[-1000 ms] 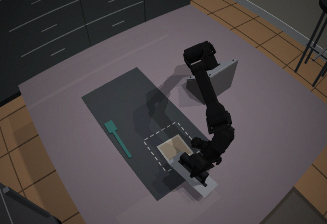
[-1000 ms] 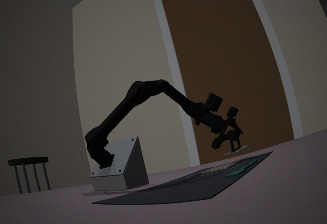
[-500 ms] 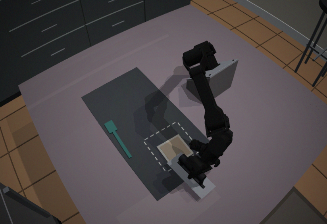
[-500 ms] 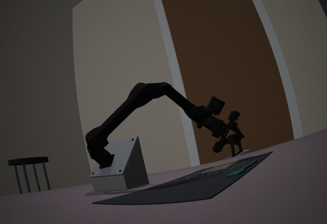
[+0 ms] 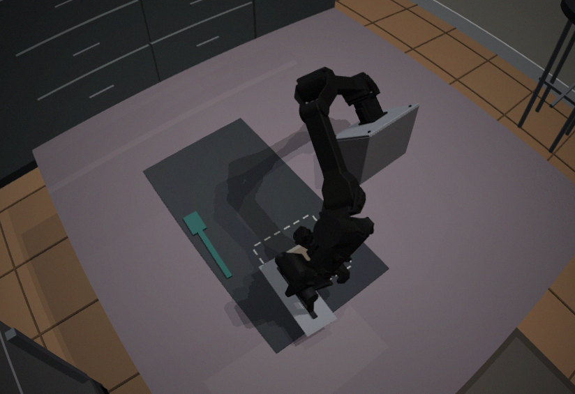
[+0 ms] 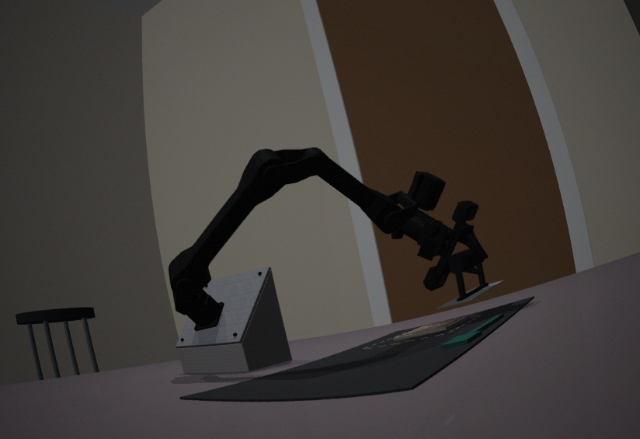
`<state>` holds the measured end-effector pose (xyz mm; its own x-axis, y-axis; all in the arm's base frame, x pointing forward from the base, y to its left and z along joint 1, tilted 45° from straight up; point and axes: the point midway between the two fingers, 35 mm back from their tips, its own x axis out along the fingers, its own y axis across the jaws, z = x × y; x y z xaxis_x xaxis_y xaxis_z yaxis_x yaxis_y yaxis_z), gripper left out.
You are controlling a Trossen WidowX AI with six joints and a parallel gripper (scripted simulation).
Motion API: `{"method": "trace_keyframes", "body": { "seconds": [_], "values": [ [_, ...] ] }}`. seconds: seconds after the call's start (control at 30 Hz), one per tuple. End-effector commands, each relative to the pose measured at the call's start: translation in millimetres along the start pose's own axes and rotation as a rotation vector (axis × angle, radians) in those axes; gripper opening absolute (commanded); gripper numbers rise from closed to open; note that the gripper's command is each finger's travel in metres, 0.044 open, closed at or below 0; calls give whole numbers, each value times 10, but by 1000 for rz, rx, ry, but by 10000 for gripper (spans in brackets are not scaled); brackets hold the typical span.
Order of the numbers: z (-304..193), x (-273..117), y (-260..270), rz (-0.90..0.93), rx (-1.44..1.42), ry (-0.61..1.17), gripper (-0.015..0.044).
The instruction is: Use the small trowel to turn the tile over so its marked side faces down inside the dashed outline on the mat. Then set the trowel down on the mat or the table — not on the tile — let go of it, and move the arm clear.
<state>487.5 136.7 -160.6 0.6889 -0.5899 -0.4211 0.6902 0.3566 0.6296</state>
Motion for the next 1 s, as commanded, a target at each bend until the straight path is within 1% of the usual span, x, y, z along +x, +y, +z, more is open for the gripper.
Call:
{"method": "trace_keyframes", "body": {
  "seconds": [0.0, 0.5, 0.97],
  "values": [
    [241, 34, 204, 18, 46, -29, 0],
    [1198, 288, 510, 29, 179, -150, 0],
    [2166, 410, 624, 39, 295, -281, 0]
  ]
}}
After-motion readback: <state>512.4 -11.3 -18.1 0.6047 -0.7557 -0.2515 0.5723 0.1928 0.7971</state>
